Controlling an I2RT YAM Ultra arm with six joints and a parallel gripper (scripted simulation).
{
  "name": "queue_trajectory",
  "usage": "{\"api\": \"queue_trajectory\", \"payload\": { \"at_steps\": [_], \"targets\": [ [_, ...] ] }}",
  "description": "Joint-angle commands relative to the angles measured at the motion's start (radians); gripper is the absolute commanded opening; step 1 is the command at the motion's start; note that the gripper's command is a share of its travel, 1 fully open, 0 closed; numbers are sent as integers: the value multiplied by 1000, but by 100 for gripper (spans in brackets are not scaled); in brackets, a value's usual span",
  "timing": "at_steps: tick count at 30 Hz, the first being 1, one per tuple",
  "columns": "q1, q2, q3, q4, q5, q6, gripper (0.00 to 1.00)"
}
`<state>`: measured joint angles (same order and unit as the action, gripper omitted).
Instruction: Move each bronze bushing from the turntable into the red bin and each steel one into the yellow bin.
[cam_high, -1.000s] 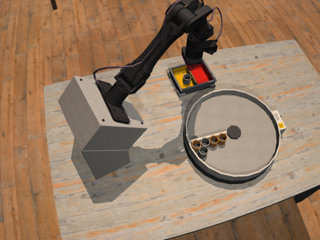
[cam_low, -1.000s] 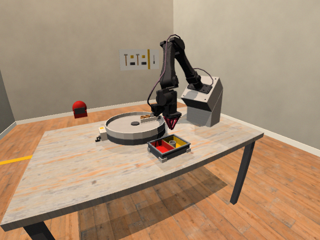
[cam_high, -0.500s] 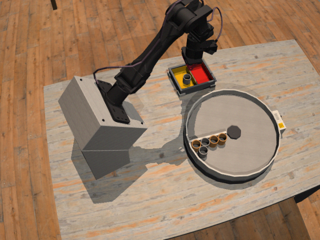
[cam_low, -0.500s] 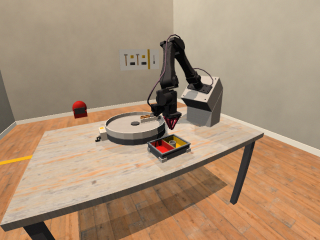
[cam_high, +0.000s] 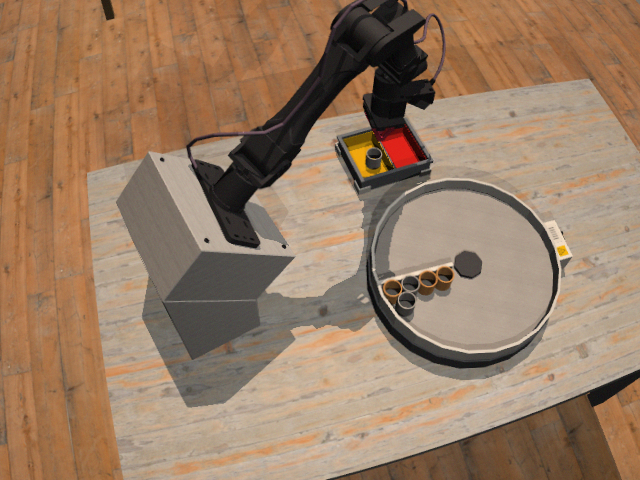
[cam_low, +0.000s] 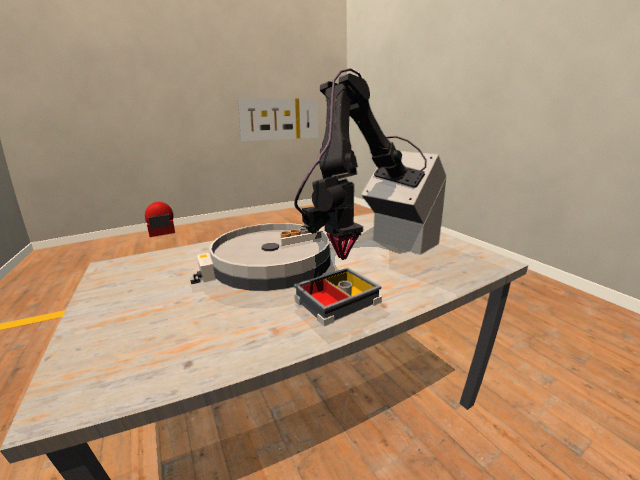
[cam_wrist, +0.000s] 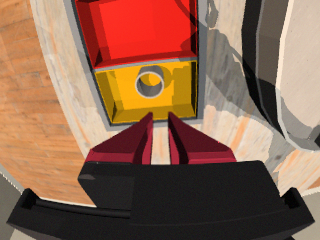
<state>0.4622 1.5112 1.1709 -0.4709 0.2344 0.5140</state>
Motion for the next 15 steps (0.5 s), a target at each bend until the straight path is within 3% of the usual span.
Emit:
{"api": "queue_trajectory", "payload": {
  "at_steps": [1, 4, 8, 15],
  "targets": [
    [1, -31, -22, 8, 10, -7, 14],
    [-15, -35, -15, 8, -6, -14, 14],
    [-74, -71, -79, 39, -48, -57, 14],
    [-334, -177, -238, 107, -210, -238, 14]
  ]
}}
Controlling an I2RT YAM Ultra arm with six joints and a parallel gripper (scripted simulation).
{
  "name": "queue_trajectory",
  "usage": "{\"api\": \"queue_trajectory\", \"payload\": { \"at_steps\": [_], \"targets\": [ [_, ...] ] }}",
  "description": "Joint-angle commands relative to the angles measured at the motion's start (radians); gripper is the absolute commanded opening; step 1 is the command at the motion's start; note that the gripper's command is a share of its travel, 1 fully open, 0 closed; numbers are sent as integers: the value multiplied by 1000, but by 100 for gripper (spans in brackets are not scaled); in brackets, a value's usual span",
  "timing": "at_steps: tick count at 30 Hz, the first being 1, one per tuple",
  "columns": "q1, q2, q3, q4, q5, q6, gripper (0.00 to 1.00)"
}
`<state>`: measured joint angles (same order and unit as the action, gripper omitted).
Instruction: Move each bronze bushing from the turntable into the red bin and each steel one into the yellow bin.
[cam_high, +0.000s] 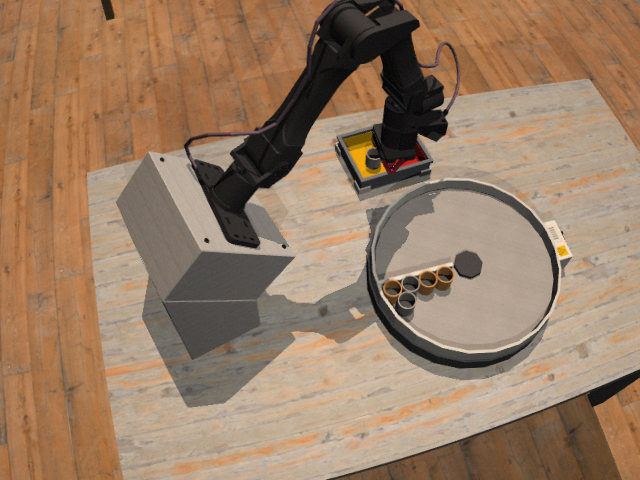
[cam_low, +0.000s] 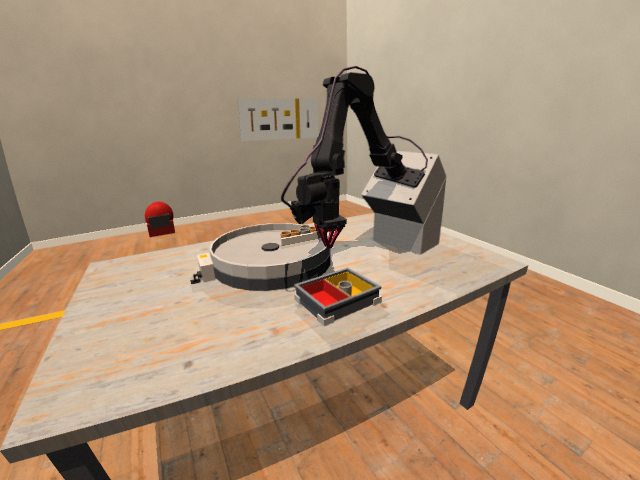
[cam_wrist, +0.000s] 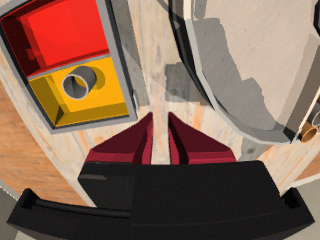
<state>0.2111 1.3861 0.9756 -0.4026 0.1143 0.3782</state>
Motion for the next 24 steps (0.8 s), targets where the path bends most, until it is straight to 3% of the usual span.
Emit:
{"api": "queue_trajectory", "payload": {
  "at_steps": [1, 3, 5, 6, 10, 16, 20, 24],
  "targets": [
    [-134, -63, -63, 49, -122, -138, 14],
    [-244, -76, -96, 68, -191, -213, 14],
    [-244, -76, -96, 68, -191, -213, 14],
    [-319, -40, -106, 82, -257, -265, 14],
    [-542, -13, -93, 106, -390, -425, 14],
    [-830, 140, -30, 100, -585, -644, 14],
    [-937, 248, 53, 67, -661, -751, 14],
    [-964, 288, 94, 34, -689, -790, 14]
  ]
}}
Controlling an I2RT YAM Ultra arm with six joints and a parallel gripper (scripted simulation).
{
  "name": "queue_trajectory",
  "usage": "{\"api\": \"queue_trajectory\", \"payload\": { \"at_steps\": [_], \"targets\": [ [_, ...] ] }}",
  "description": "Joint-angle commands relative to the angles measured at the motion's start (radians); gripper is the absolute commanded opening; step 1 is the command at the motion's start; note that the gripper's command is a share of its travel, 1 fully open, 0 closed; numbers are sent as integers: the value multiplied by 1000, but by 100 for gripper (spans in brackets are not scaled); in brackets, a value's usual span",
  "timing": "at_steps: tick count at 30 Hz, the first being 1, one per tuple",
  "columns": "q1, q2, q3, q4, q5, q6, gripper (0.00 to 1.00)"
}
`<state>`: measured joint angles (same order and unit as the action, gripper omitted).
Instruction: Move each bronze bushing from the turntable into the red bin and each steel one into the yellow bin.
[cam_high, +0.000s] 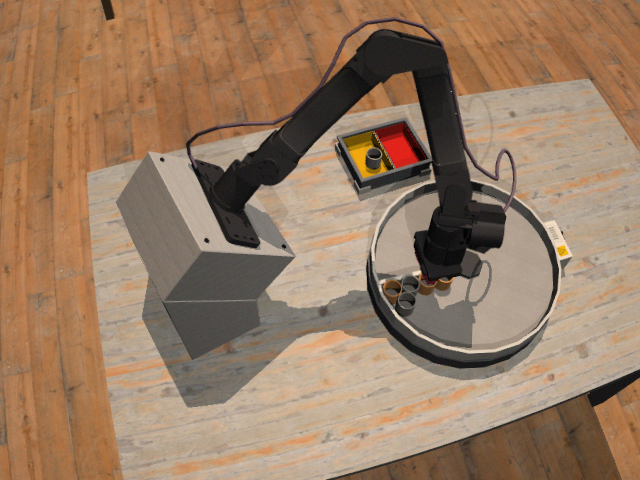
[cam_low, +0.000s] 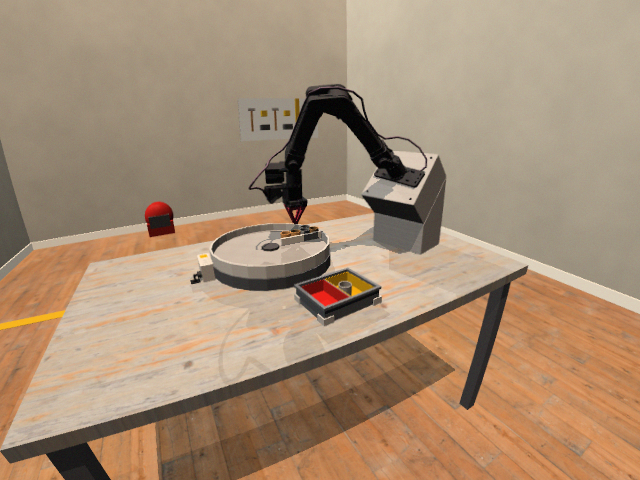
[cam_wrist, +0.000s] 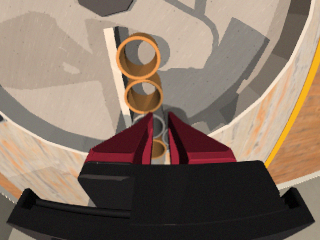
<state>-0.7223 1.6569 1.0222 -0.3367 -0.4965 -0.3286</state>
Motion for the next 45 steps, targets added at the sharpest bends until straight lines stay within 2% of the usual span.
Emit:
{"api": "queue_trajectory", "payload": {
  "at_steps": [1, 38, 45],
  "targets": [
    [-37, 25, 56, -38, -83, -92, 14],
    [-43, 9, 70, -45, -91, -106, 14],
    [-51, 49, 83, -58, -96, -117, 14]
  ]
}}
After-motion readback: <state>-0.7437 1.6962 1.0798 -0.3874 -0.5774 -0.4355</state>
